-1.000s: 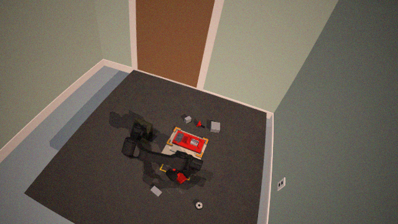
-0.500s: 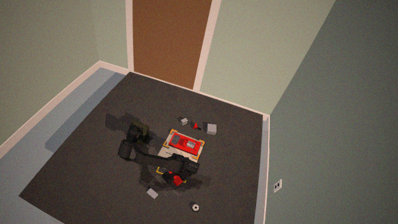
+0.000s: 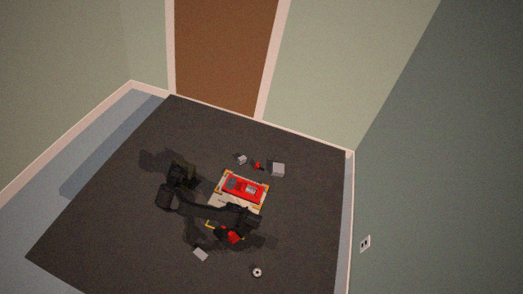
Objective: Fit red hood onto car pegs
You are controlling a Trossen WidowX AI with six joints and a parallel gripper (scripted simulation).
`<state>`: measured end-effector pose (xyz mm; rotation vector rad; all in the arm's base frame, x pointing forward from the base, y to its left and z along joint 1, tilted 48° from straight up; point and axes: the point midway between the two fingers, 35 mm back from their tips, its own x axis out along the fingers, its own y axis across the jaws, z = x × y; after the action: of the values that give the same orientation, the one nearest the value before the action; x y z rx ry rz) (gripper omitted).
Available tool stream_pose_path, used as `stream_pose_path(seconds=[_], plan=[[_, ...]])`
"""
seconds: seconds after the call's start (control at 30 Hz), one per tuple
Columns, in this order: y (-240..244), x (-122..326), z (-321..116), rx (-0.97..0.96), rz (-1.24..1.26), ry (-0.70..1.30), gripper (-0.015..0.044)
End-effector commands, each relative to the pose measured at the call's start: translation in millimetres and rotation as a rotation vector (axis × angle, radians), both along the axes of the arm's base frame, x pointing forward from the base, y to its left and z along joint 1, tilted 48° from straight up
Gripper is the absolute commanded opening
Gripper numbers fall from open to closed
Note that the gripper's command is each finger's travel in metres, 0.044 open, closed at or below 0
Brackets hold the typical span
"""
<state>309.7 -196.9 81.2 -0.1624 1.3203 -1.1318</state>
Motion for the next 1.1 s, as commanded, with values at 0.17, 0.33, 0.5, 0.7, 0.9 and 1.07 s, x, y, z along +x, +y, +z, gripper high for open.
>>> stream_pose_path(seconds=[0.17,0.33,0.5,0.7,0.9,1.07], plan=[[-3.8,-3.5,-5.0,0.000,0.000,0.011,0.0440],[-4.7,-3.7,-5.7,0.000,0.000,0.011,0.0440],[-3.7,-1.2,-3.4,0.000,-0.001,0.001,0.0328],[-3.7,-1.2,-3.4,0.000,-0.001,0.001,0.0288],[-2.1,-0.8,-2.6,0.001,0.001,0.001,0.0170],[2.2,0.3,1.4,0.001,0.001,0.001,0.0039]])
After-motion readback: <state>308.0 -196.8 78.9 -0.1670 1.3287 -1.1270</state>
